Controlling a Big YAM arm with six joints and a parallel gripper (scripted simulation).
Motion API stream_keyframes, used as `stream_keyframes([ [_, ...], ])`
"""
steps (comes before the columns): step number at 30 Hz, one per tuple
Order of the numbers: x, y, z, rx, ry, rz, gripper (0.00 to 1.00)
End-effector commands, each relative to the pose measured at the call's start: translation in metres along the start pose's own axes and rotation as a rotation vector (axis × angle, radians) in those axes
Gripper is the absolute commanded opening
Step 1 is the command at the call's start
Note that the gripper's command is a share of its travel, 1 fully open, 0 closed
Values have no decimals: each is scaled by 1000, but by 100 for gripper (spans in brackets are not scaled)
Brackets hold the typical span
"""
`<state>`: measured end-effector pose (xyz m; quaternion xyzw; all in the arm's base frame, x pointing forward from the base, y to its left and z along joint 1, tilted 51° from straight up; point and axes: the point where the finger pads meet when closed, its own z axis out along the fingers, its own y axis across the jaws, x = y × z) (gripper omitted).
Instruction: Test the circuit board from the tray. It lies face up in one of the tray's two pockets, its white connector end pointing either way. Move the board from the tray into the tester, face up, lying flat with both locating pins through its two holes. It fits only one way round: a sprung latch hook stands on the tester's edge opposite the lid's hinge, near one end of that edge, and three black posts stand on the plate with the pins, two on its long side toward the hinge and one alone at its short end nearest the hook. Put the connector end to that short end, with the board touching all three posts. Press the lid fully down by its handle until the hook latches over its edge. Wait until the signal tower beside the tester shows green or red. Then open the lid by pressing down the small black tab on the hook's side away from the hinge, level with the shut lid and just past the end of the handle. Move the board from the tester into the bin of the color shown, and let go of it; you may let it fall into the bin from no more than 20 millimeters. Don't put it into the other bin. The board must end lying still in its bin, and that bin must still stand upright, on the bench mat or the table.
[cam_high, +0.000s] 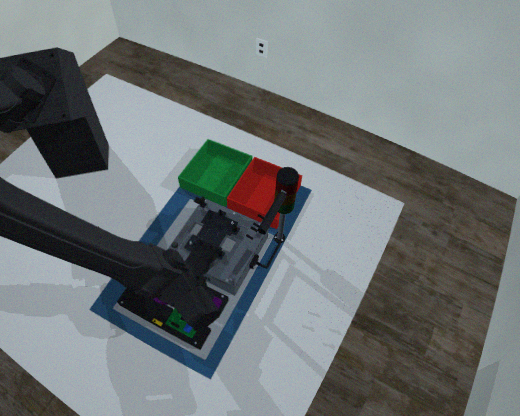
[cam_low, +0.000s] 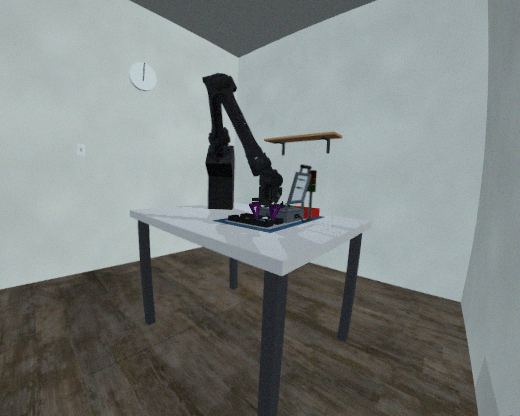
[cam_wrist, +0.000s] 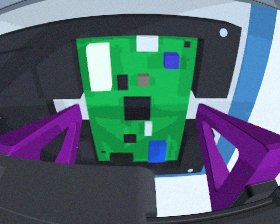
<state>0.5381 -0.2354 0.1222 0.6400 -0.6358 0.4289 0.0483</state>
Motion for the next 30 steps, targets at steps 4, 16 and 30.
stream_keyframes([
  [4, 6, 2, 4, 0, 6, -1, 92],
  [16, 4, 5, 4, -5, 3, -4, 92],
  [30, 5, 4, 4, -2, 5, -2, 92],
])
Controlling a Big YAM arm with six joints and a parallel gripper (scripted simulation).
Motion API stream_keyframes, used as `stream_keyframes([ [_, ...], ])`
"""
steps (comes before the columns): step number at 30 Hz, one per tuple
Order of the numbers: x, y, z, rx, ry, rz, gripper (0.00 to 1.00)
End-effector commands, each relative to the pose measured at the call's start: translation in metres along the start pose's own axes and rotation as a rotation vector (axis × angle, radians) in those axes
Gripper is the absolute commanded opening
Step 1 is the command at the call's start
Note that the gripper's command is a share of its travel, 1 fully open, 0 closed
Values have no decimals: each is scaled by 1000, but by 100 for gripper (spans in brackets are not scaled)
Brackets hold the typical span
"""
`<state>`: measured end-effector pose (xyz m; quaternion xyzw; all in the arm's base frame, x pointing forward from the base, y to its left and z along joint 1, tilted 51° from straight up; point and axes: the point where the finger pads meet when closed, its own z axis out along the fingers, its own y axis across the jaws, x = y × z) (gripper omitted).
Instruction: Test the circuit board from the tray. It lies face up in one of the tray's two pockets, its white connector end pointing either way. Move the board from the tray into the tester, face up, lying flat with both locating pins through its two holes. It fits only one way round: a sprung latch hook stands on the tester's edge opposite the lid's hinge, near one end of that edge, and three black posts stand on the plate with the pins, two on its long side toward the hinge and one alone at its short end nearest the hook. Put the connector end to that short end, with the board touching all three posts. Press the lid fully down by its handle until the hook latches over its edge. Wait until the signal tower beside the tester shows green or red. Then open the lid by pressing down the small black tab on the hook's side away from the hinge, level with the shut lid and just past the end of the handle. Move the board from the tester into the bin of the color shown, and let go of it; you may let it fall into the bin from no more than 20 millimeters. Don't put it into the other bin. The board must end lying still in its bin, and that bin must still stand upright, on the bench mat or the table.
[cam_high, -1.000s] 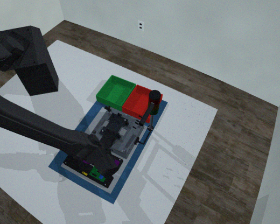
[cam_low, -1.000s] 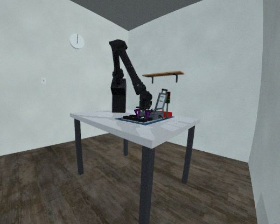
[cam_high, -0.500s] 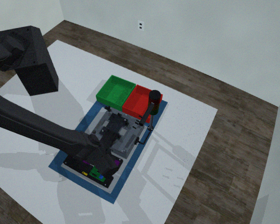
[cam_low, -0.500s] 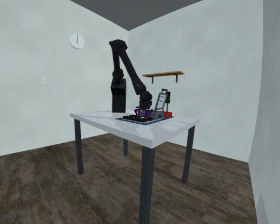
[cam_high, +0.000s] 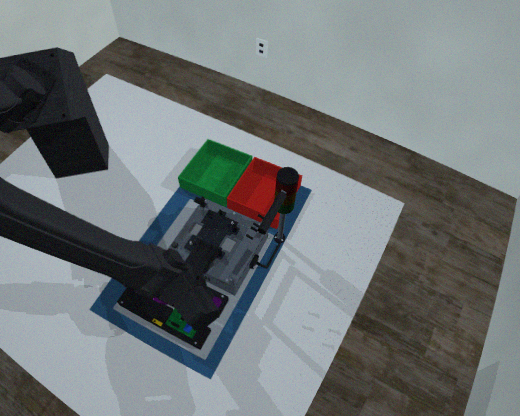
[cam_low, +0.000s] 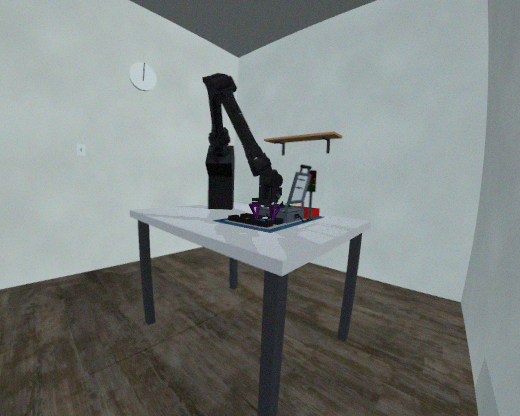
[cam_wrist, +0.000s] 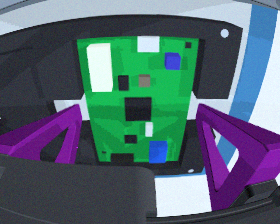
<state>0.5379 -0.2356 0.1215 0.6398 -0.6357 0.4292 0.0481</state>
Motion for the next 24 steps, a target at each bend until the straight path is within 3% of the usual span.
stream_keyframes([
  [1, 5, 4, 3, -2, 4, -2, 92],
  [16, 5, 4, 3, -2, 4, -2, 92],
  [17, 5, 4, 3, -2, 4, -2, 85],
  [24, 5, 4, 3, -2, 4, -2, 85],
])
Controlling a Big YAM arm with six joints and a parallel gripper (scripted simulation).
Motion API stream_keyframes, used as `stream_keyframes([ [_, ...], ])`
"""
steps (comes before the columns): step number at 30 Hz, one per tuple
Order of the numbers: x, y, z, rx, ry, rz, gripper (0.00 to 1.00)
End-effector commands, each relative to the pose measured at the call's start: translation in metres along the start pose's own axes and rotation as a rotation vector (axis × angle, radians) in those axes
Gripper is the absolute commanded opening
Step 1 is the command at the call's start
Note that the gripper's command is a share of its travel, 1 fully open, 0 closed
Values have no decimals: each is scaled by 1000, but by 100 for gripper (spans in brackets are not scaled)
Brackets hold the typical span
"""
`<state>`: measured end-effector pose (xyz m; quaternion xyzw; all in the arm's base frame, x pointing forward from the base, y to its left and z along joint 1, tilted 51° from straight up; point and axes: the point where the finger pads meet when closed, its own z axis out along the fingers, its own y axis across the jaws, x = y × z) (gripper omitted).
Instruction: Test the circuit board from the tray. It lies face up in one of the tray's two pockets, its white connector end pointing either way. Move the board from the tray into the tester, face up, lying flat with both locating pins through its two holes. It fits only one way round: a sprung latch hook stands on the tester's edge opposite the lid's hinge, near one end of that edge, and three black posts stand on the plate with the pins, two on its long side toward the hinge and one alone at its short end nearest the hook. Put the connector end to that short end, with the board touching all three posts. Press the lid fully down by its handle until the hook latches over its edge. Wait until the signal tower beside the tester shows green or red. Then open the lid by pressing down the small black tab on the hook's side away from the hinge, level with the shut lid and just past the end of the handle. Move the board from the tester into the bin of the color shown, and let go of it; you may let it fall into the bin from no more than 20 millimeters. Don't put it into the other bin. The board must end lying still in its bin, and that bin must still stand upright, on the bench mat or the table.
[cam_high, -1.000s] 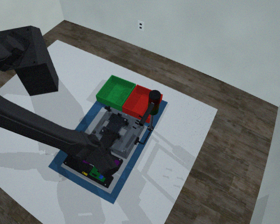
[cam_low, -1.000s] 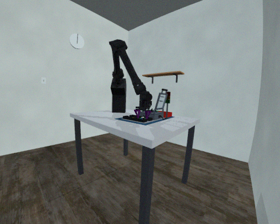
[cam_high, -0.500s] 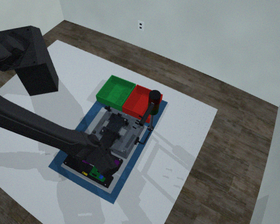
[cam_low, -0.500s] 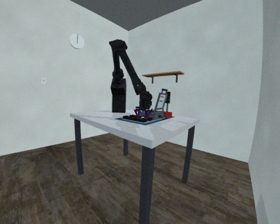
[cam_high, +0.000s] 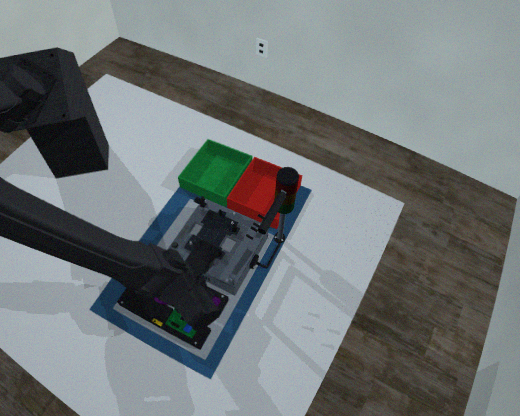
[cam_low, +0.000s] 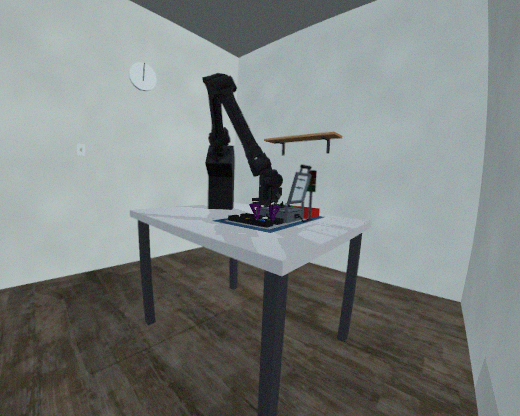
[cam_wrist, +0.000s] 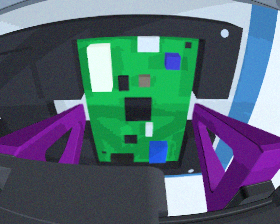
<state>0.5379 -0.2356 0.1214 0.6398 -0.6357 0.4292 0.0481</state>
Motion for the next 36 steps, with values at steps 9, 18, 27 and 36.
stream_keyframes([
  [9, 5, 4, 3, -2, 4, -2, 81],
  [18, 5, 4, 3, -2, 4, -2, 81],
  [27, 5, 4, 3, -2, 4, -1, 78],
  [36, 5, 4, 3, -3, 4, -1, 74],
])
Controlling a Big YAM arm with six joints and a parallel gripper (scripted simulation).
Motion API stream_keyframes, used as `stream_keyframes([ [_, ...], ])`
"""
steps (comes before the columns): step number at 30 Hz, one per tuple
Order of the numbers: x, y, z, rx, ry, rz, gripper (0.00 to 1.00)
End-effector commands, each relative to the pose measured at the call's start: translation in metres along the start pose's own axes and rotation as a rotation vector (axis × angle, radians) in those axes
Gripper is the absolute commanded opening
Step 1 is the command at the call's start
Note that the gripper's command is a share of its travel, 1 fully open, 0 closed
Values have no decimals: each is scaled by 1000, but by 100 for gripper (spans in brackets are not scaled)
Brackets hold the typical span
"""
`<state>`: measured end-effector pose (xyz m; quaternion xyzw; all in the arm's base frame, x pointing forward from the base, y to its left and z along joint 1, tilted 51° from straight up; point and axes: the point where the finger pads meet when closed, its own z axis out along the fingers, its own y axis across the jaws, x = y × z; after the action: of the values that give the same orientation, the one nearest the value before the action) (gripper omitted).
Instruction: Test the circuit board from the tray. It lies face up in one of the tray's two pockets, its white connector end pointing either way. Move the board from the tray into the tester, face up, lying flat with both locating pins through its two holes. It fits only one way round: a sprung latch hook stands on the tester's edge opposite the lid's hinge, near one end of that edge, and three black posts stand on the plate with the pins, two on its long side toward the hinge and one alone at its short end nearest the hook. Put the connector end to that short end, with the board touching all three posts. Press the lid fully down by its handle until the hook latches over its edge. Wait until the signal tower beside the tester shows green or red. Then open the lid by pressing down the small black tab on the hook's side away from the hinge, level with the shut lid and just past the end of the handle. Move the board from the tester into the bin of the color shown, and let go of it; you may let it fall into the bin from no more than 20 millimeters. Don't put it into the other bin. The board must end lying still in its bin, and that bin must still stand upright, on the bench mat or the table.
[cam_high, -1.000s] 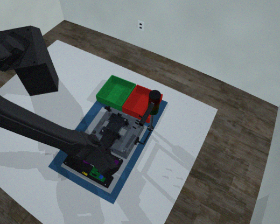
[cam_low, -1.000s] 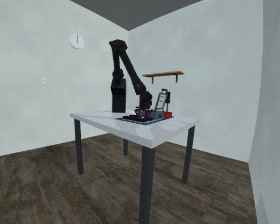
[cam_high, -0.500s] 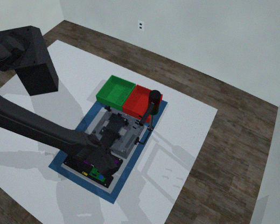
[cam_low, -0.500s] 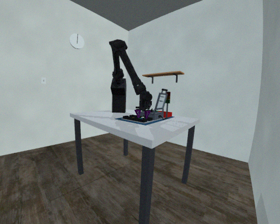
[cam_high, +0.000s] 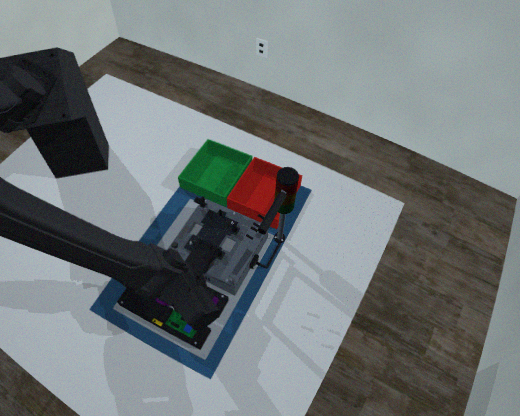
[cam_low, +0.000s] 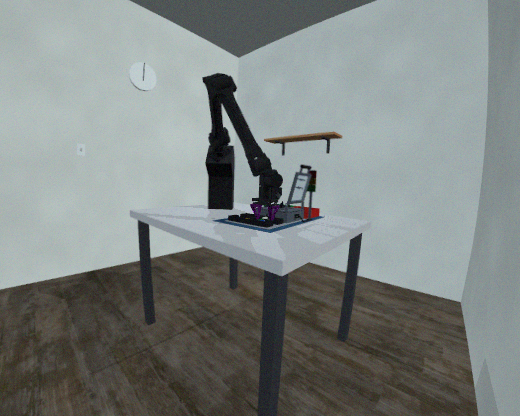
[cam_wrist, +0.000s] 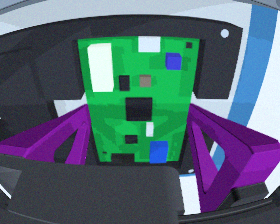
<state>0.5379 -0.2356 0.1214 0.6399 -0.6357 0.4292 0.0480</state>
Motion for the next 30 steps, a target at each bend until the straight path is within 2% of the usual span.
stream_keyframes([
  [1, 5, 4, 3, -3, 5, -1, 74],
  [30, 5, 4, 3, -3, 5, -1, 72],
])
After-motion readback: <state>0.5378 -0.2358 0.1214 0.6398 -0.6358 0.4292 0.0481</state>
